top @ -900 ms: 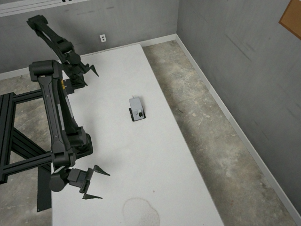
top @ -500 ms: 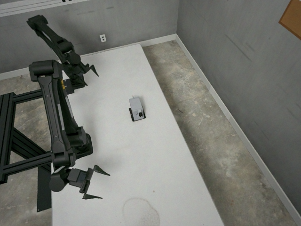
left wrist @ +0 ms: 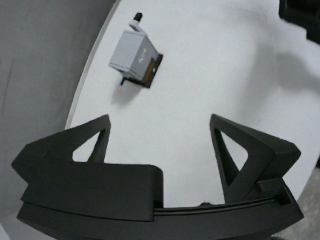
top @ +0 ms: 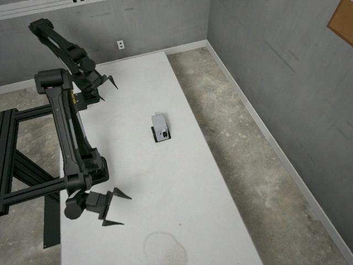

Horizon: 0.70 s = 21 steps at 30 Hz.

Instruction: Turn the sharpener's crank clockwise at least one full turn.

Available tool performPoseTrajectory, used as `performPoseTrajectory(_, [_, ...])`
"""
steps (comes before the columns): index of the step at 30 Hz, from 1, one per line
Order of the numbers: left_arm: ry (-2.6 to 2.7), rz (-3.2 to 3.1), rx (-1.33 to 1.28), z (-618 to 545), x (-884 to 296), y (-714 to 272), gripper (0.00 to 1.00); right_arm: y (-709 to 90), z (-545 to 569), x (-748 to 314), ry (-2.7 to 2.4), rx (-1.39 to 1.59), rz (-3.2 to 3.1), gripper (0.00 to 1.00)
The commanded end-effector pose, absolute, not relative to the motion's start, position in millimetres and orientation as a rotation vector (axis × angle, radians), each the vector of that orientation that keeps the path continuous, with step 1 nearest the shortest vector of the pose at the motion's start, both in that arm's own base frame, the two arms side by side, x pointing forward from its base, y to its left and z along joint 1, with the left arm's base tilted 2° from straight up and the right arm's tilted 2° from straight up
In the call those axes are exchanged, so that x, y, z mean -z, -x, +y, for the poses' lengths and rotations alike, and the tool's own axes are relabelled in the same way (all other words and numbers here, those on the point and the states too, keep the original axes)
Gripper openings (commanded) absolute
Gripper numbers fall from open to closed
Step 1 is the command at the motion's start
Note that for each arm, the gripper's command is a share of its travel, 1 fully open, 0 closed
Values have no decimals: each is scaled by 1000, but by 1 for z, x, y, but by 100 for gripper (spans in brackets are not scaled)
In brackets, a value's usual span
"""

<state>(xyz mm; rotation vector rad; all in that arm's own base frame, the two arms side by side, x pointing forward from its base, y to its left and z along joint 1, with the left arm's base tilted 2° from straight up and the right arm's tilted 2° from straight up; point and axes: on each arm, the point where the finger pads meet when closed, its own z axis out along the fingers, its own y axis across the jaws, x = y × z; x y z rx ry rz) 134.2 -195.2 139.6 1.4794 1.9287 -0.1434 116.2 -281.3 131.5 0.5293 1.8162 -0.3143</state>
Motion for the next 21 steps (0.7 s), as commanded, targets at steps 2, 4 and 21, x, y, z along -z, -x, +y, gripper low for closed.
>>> performPoseTrajectory(2, [-1107,1926,346,-241,-214,-178,100,-148,-239,-127,-417,268,1894,100])
performPoseTrajectory(4, [-1005,1905,420,-252,-234,-191,100,-164,-214,-119,-399,217,1929,100])
performPoseTrajectory(21, [-854,1807,541,-270,-282,-219,100,-241,-105,-85,-185,90,2129,100])
